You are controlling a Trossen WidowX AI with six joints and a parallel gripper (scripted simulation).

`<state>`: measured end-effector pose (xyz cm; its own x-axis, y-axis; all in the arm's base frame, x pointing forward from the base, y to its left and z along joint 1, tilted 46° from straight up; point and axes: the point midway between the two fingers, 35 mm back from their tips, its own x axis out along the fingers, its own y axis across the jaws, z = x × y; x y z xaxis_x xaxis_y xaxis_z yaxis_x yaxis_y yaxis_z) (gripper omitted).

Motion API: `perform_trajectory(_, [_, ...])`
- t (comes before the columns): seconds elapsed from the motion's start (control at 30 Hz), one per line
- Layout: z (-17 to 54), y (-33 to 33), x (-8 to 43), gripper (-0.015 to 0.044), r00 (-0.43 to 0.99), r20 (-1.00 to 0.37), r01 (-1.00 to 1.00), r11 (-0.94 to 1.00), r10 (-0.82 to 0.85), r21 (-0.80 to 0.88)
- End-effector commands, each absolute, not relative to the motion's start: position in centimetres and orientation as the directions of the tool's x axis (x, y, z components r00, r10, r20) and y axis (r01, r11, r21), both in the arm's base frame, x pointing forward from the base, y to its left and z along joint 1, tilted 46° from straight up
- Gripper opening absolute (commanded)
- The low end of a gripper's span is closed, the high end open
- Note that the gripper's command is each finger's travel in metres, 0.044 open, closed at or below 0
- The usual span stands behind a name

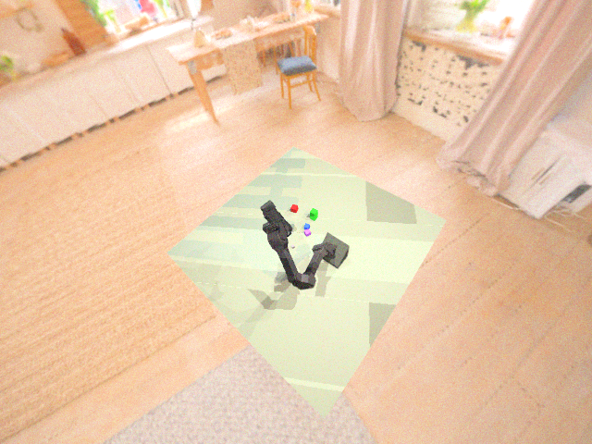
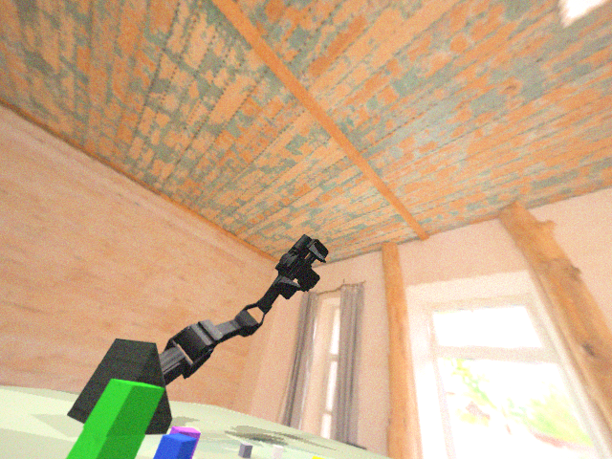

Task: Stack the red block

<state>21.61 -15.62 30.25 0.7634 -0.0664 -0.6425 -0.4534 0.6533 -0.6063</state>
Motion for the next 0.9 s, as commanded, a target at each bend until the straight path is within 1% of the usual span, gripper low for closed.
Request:
perform_trajectory(0.0, [29.5, -16.7, 22.9, 0.0440, 0.742, -0.670, -0.472, 0.690, -0.024, -0.548])
perform_trajectory(0.47, [24.8, -20.4, 27.7, 0.0440, 0.637, -0.757, -0.507, 0.819, 0.144, -0.270])
perform_trajectory(0.87, [18.9, -22.5, 31.2, 0.0440, 0.523, -0.799, -0.500, 0.866, 0.297, -0.005])
